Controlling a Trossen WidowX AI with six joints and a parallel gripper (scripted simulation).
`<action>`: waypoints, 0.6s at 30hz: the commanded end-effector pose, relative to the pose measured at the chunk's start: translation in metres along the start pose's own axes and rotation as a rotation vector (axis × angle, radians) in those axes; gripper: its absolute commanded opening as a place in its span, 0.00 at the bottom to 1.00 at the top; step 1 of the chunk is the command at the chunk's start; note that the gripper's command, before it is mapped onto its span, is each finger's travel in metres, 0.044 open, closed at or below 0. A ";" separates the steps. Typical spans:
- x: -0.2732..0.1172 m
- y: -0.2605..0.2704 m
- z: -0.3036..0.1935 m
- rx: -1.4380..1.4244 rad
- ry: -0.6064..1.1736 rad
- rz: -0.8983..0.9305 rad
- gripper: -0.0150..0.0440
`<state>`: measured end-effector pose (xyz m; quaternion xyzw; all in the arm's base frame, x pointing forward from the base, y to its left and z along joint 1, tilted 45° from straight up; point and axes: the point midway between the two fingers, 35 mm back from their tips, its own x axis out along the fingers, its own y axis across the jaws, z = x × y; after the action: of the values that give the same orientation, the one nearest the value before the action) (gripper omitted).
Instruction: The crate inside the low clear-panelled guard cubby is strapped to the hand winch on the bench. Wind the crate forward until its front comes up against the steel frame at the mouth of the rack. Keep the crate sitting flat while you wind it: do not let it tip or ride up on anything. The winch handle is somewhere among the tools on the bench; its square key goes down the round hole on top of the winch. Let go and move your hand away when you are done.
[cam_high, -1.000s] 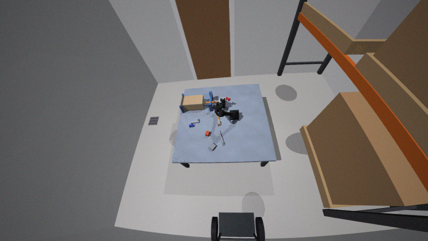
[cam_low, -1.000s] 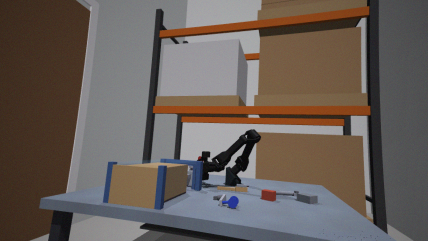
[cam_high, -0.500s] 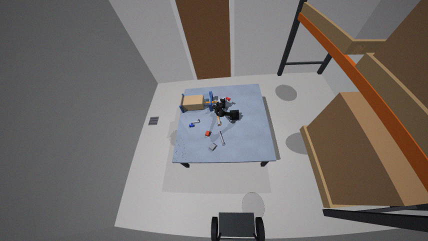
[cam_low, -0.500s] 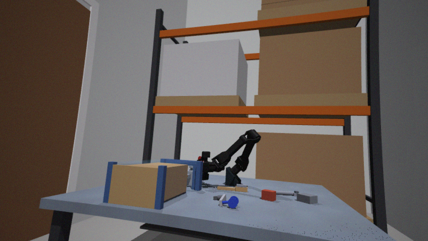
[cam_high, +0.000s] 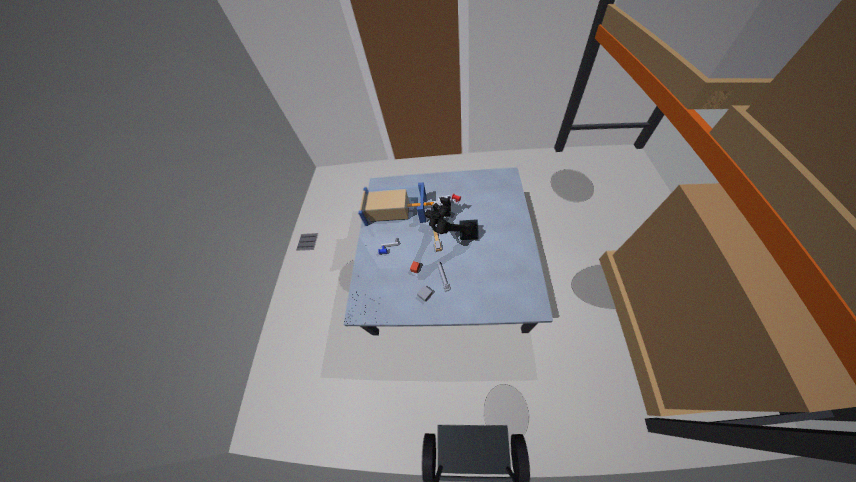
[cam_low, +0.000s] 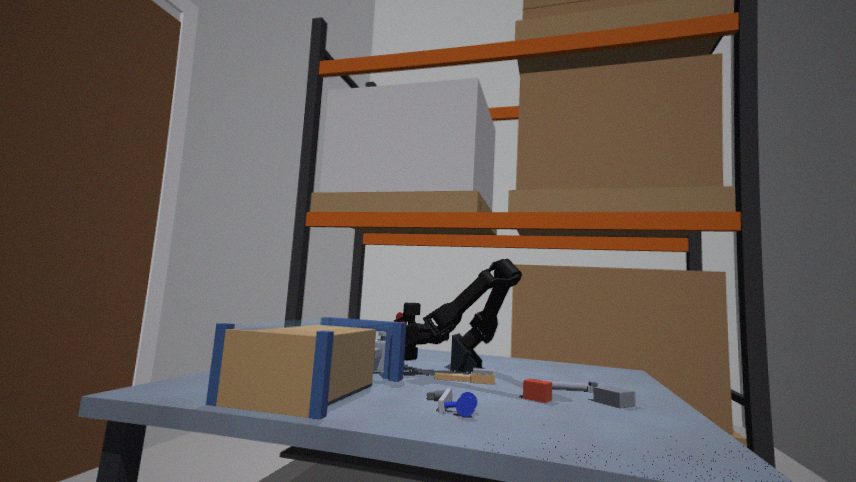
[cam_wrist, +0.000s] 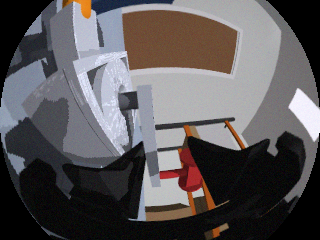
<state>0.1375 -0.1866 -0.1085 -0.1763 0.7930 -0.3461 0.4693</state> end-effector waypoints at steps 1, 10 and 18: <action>0.000 0.003 0.002 0.004 -0.003 0.016 0.66; 0.000 -0.007 -0.004 0.000 0.000 -0.001 0.66; 0.000 -0.007 -0.004 0.000 0.000 -0.001 0.66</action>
<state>0.1377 -0.1892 -0.1048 -0.1723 0.7908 -0.3455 0.4749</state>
